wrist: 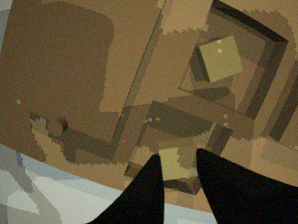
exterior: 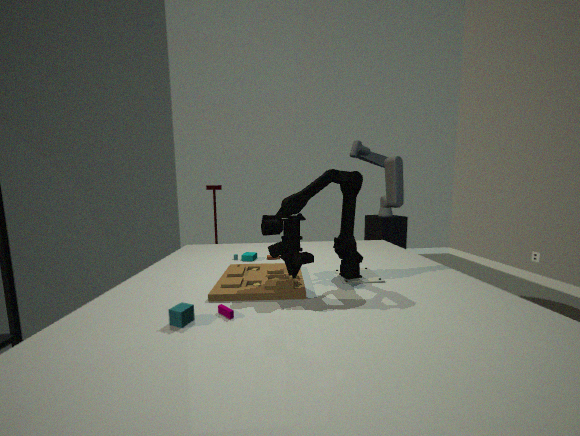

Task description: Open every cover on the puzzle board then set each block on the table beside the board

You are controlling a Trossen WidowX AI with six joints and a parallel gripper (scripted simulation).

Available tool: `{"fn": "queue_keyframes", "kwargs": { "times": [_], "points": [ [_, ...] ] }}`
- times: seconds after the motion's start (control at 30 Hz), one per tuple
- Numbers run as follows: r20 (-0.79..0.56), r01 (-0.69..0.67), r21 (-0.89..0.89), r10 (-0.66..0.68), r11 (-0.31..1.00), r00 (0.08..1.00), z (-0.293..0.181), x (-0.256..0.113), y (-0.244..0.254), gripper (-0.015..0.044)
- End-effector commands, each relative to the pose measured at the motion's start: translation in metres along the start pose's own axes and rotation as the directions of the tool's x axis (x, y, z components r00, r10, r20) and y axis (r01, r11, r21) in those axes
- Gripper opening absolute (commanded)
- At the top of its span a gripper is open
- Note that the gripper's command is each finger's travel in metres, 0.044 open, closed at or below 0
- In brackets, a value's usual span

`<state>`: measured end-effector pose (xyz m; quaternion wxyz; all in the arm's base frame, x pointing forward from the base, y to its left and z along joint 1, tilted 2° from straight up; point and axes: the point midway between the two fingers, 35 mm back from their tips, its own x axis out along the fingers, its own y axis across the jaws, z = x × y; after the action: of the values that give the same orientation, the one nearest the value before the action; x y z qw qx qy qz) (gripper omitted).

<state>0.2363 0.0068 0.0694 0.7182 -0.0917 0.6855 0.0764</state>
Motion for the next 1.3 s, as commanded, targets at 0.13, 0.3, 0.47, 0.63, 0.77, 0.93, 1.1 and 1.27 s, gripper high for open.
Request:
{"fn": "queue_keyframes", "kwargs": {
  "times": [0.13, 0.3, 0.47, 0.63, 0.77, 0.93, 1.1, 1.27],
  "points": [
    [0.003, 0.002, 0.000, -0.002, 1.000, 1.000, 0.001, -0.012, 0.000, 0.0080],
    [0.003, 0.002, -0.001, -0.002, 1.000, 1.000, 0.000, -0.018, 0.000, 0.0080],
    [0.003, 0.003, -0.001, -0.003, 1.000, 1.000, 0.000, -0.025, 0.000, 0.0080],
    [0.003, 0.003, -0.001, -0.003, 1.000, 1.000, -0.001, -0.031, 0.000, 0.0080],
    [0.002, 0.003, -0.002, -0.003, 1.000, 1.000, -0.001, -0.036, 0.000, 0.0080],
    [0.003, 0.003, -0.002, -0.003, 1.000, 1.000, 0.000, -0.048, 0.000, 0.0080],
    [0.003, 0.003, -0.002, -0.003, 1.000, 1.000, 0.000, -0.062, 0.000, 0.0080],
    [0.002, 0.003, -0.002, -0.003, 1.000, 1.000, -0.001, -0.075, 0.000, 0.0080]
  ]
}}
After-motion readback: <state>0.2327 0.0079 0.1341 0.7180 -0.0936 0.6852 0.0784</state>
